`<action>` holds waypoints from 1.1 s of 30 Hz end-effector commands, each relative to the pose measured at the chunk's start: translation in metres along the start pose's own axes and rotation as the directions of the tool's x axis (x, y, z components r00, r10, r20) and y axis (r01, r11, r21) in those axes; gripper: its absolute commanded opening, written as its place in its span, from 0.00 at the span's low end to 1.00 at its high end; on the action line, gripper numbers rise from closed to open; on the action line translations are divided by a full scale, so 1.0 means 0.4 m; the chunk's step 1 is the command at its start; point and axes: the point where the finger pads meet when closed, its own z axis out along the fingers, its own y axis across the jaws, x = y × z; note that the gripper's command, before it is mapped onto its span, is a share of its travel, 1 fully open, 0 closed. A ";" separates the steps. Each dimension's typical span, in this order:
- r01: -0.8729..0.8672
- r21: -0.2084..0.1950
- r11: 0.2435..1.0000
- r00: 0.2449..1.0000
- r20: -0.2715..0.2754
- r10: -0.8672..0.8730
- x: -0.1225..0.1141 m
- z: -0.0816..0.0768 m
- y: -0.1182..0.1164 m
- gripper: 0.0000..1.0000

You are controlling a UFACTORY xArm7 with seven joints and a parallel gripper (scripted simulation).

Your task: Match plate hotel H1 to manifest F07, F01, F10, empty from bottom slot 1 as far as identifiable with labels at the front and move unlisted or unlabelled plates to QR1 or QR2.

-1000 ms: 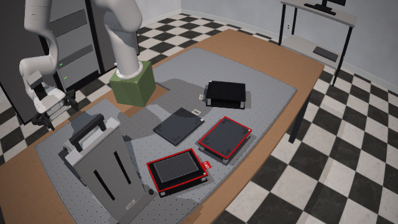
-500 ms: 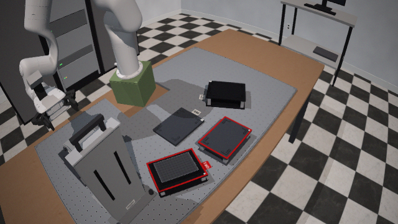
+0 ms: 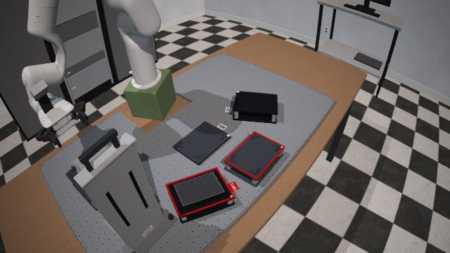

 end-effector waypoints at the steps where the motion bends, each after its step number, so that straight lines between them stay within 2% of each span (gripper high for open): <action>1: 0.003 0.000 1.000 1.000 0.000 -0.003 0.003 0.000 0.002 1.00; 15: 0.003 0.000 1.000 1.000 0.000 -0.003 0.003 -0.074 0.002 1.00; 18: 0.003 0.000 1.000 1.000 0.000 -0.003 0.003 -0.075 0.002 1.00; 33: 0.003 0.000 1.000 1.000 0.000 -0.003 -0.084 -0.075 0.002 1.00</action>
